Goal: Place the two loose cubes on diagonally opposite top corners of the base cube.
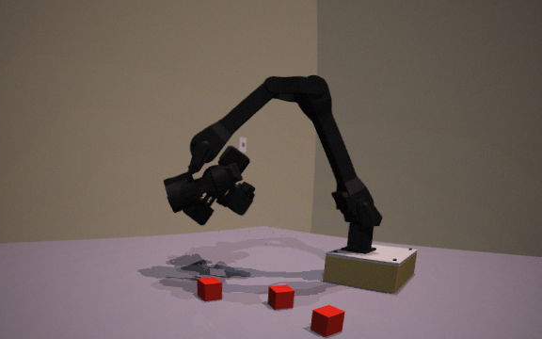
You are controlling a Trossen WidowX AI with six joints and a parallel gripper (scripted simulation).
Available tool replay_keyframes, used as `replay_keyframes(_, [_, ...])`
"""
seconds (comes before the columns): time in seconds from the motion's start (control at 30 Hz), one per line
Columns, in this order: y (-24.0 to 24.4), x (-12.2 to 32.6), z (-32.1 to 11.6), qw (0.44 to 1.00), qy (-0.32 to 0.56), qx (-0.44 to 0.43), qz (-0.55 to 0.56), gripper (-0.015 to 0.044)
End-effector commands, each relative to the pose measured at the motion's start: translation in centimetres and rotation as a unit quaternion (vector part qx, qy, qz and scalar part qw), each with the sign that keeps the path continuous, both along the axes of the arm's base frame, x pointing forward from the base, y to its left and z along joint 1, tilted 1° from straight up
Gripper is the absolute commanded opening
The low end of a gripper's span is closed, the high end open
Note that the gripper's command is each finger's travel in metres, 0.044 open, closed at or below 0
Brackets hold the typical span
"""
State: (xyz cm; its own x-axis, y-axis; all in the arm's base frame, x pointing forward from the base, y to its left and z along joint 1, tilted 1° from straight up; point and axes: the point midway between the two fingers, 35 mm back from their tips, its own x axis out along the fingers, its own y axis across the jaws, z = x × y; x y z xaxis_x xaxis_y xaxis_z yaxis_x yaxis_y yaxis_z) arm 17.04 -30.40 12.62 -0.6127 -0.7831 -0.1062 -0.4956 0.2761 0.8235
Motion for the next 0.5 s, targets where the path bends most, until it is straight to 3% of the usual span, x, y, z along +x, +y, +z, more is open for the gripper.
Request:
replay_keyframes(0.0, [0.0,0.0,0.0,1.000,-0.006,-0.001,-0.001,0.0374])
replay_keyframes(0.13, [0.9,0.8,-1.0,0.992,-0.124,-0.018,-0.029,0.0269])
replay_keyframes(0.47, [4.6,4.4,-3.5,0.883,-0.438,-0.058,-0.160,0.0265])
